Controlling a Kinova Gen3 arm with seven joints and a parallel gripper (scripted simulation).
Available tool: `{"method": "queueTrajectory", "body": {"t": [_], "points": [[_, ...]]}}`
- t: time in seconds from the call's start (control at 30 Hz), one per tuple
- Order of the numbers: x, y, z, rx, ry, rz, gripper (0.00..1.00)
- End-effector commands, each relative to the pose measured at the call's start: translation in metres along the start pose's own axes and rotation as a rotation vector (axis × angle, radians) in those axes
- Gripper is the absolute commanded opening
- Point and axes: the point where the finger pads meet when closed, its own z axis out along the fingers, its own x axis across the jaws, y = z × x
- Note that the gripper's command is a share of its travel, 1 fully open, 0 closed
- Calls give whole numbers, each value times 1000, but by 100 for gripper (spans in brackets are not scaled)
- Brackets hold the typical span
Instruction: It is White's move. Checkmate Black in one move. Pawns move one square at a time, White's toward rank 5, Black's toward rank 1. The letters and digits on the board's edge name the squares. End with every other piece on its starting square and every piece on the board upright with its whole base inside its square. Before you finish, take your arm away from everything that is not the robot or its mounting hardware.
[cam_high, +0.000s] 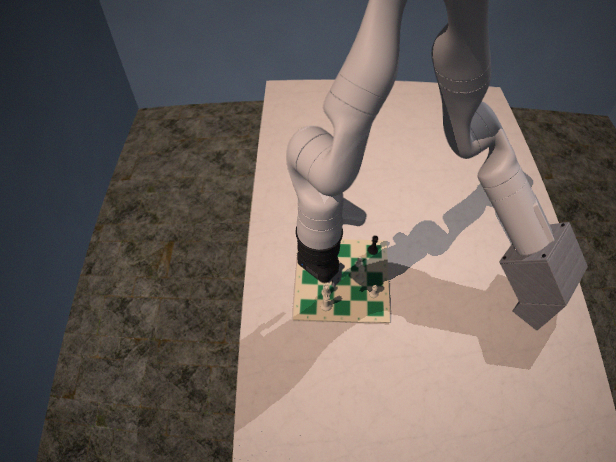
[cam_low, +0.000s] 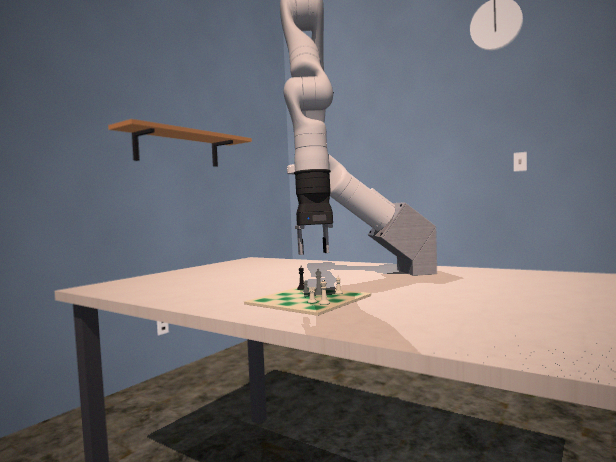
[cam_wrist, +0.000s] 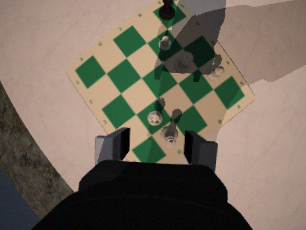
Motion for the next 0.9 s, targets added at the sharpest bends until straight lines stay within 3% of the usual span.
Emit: {"method": "queueTrajectory", "body": {"t": [0.0,0.03,0.87], "points": [[-5,-11,18,34,-4,15,100],[-5,-11,18,34,-4,15,73],[-5,-11,18,34,-4,15,73]]}}
